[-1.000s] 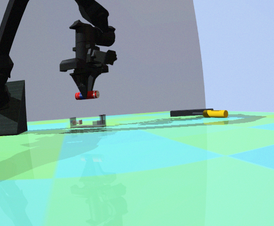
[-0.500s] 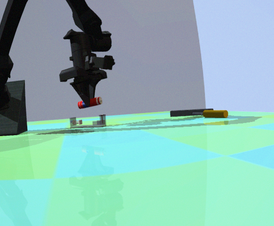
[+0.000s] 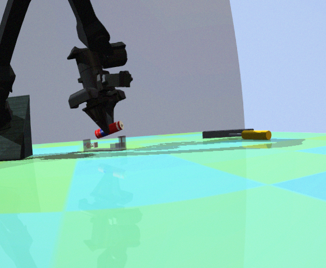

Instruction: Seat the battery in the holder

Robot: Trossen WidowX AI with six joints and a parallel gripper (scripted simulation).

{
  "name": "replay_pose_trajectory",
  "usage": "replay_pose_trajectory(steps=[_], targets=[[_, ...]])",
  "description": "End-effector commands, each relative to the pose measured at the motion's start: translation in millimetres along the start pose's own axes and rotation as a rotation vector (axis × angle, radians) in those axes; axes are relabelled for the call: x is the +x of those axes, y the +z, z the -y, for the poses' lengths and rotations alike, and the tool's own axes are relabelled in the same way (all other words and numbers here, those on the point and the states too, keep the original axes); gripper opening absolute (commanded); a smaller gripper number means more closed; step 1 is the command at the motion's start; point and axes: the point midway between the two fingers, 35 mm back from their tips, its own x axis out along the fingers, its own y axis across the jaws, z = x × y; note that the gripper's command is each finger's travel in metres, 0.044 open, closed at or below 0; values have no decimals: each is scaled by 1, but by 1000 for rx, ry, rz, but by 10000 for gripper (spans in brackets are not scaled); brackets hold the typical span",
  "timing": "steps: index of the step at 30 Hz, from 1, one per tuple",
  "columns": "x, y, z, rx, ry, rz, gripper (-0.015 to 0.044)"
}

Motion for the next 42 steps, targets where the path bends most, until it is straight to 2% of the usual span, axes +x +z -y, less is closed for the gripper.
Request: replay_pose_trajectory(steps=[1, 42], targets=[[3, -2, 0, -9, -1, 30, 66], [14, -18, 3, -22, 21, 259, 66]])
